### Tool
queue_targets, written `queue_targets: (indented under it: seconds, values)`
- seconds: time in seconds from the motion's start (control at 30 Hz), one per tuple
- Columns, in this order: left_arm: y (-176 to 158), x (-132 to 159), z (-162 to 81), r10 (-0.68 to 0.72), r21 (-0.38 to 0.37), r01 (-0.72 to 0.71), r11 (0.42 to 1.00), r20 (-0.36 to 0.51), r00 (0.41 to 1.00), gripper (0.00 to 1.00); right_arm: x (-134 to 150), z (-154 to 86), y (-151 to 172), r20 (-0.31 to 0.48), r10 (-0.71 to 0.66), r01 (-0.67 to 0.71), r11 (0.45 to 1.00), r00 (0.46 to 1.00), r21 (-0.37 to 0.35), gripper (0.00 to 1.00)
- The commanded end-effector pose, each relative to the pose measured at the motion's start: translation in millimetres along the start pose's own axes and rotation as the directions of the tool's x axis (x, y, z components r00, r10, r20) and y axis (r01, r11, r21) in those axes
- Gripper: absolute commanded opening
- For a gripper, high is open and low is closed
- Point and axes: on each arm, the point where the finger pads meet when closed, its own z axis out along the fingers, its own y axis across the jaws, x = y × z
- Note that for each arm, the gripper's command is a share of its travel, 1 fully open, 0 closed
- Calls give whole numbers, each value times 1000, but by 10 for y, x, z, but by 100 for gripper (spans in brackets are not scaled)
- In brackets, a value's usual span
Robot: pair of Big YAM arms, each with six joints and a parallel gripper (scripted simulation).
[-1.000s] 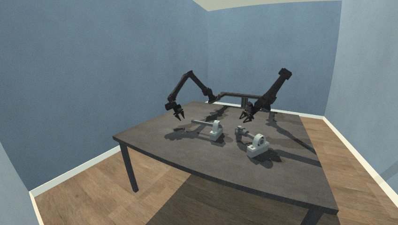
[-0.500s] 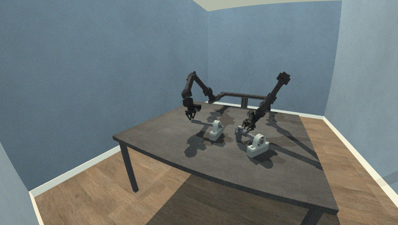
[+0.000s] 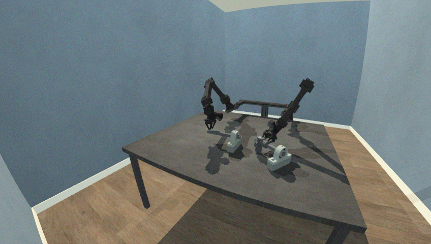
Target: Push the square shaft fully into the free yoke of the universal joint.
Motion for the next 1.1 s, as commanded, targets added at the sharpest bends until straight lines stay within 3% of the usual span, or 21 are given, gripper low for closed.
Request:
queue_targets:
  seconds: [0.0,0.07,0.3,0.87,1.07]
  values:
    - [-62,-147,145,16,6,-16,1000,23,1000,63,91,-229,-177,9,4,-5,999,1000,36,47]
    - [-76,-136,175,14,13,-15,1000,15,1000,63,152,1,-195,1,14,-14,1000,1000,17,47]
    - [-72,-136,278,14,13,-14,1000,13,1000,63,181,176,-173,-2,4,-4,1000,1000,-3,47]
    - [5,-226,362,15,-2,-15,1000,31,999,63,178,397,-195,0,8,-8,1000,1000,6,47]
    - [44,-144,324,10,-8,-10,1000,21,1000,59,233,281,-235,4,18,-18,1000,1000,23,47]
